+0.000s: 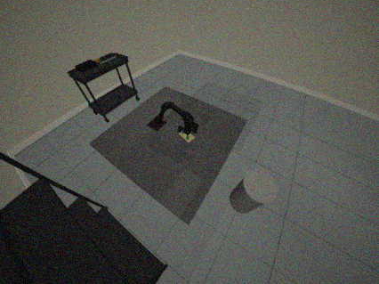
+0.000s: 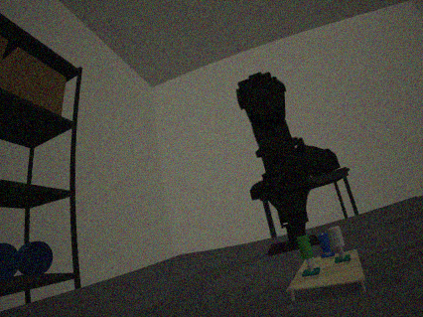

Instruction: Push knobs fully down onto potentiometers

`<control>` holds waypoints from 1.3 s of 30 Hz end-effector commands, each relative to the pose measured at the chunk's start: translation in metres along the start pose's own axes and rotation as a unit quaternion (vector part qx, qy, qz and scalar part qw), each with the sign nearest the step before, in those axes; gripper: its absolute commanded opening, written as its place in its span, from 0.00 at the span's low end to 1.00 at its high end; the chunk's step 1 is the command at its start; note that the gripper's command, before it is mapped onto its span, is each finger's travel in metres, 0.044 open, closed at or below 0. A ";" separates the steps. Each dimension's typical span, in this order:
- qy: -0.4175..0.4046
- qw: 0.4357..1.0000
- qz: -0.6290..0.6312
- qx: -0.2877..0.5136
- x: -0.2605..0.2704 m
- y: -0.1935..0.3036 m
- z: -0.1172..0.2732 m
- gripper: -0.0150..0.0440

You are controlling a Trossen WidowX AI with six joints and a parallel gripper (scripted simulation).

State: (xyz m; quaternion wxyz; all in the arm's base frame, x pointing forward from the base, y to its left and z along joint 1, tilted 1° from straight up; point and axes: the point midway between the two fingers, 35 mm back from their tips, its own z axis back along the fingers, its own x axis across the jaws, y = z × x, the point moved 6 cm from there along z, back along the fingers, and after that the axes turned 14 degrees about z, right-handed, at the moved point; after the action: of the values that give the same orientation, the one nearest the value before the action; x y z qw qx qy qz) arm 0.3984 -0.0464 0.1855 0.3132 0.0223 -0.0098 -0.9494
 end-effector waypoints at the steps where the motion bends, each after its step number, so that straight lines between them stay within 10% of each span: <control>1: 0.002 1.000 0.002 -0.001 0.000 0.000 -0.001 0.25; 39: 0.002 1.000 0.002 -0.001 0.000 0.000 -0.007 0.25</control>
State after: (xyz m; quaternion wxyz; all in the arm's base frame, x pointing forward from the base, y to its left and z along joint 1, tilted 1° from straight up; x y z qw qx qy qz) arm 0.3986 -0.0464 0.1806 0.3133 0.0230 -0.0101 -0.9493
